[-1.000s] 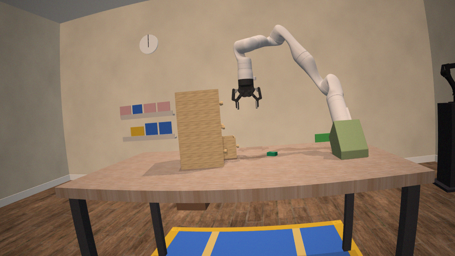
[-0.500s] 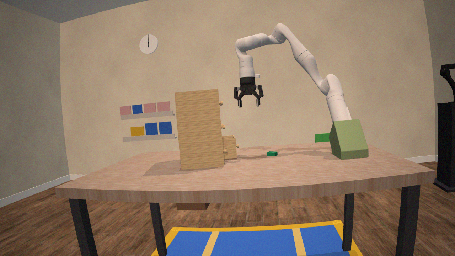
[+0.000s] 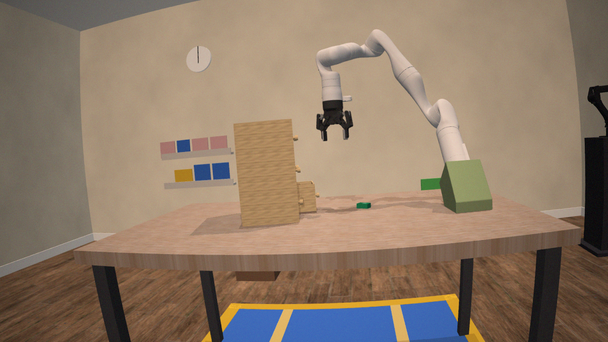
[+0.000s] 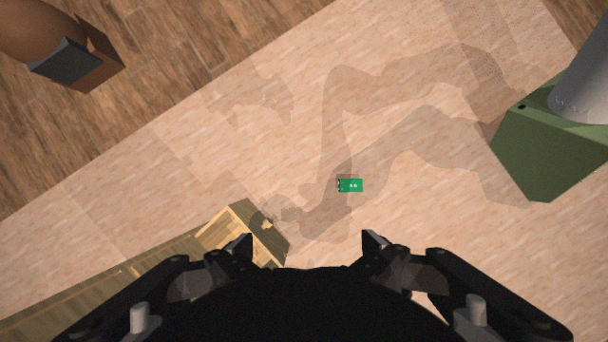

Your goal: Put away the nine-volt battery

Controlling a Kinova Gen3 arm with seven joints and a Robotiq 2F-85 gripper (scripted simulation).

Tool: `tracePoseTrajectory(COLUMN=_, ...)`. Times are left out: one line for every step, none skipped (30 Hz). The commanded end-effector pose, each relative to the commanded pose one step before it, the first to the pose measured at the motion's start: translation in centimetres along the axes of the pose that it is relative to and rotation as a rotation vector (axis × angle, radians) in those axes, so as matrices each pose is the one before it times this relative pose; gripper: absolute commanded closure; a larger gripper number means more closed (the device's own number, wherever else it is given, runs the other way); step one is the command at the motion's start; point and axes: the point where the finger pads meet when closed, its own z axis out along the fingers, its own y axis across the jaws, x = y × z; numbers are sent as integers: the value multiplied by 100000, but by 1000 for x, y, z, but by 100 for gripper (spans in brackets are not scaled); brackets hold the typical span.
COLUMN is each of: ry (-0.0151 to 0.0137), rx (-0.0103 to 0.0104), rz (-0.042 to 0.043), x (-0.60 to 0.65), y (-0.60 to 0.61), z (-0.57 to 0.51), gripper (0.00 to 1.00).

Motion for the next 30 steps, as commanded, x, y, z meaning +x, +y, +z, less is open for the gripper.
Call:
tracePoseTrajectory(ry=678, rx=-112, rz=6355, x=444, y=405, z=-386, gripper=0)
tracePoseTrajectory(ry=9, rx=-25, rz=1611, x=44, y=48, z=-61, gripper=0)
tracePoseTrajectory(ry=9, rx=-25, rz=1654, x=45, y=47, z=-60, gripper=0)
tracePoseTrajectory(ry=9, rx=-25, rz=1690, x=45, y=46, z=-59, gripper=0)
tracePoseTrajectory(ry=10, rx=-24, rz=1662, x=45, y=44, z=-59, gripper=0)
tracePoseTrajectory(ry=9, rx=-24, rz=1617, x=46, y=43, z=-58, gripper=0)
tracePoseTrajectory(ry=0, rx=0, rz=0, x=0, y=0, z=0, gripper=0)
tracePoseTrajectory(ry=0, rx=0, rz=0, x=0, y=0, z=0, gripper=0)
tracePoseTrajectory(ry=185, rx=-31, rz=1121, x=30, y=78, z=4, gripper=0)
tracePoseTrajectory(ry=-51, rx=-20, rz=1709, x=52, y=29, z=-78, gripper=0)
tracePoseTrajectory(ry=-51, rx=-22, rz=1693, x=51, y=28, z=-77, gripper=0)
tracePoseTrajectory(ry=-24, rx=-21, rz=1660, x=49, y=32, z=-68, gripper=0)
tracePoseTrajectory(ry=-5, rx=-21, rz=1632, x=48, y=35, z=-60, gripper=0)
tracePoseTrajectory(ry=5, rx=-21, rz=1609, x=47, y=36, z=-56, gripper=0)
tracePoseTrajectory(ry=10, rx=-20, rz=1588, x=47, y=35, z=-54, gripper=0)
tracePoseTrajectory(ry=11, rx=-19, rz=1569, x=47, y=34, z=-53, gripper=0)
tracePoseTrajectory(ry=11, rx=-19, rz=1551, x=47, y=33, z=-52, gripper=0)
tracePoseTrajectory(ry=11, rx=-19, rz=1532, x=47, y=32, z=-52, gripper=0)
tracePoseTrajectory(ry=11, rx=-17, rz=1513, x=47, y=31, z=-51, gripper=0)
tracePoseTrajectory(ry=10, rx=-18, rz=1494, x=46, y=30, z=-51, gripper=0)
tracePoseTrajectory(ry=10, rx=-18, rz=1475, x=46, y=29, z=-50, gripper=0)
tracePoseTrajectory(ry=11, rx=-15, rz=1454, x=46, y=28, z=-49, gripper=0)
tracePoseTrajectory(ry=10, rx=-16, rz=1434, x=46, y=27, z=-48, gripper=0)
tracePoseTrajectory(ry=0, rx=0, rz=0, x=0, y=0, z=0, gripper=0)
tracePoseTrajectory(ry=0, rx=0, rz=0, x=0, y=0, z=0, gripper=0)
tracePoseTrajectory(ry=18, rx=-14, rz=1410, x=45, y=28, z=-45, gripper=0)
tracePoseTrajectory(ry=-2, rx=-18, rz=1400, x=46, y=22, z=-51, gripper=0)
tracePoseTrajectory(ry=-2, rx=-17, rz=1379, x=45, y=21, z=-51, gripper=0)
tracePoseTrajectory(ry=-3, rx=-18, rz=1359, x=45, y=20, z=-50, gripper=0)
tracePoseTrajectory(ry=-3, rx=-18, rz=1337, x=45, y=20, z=-49, gripper=0)
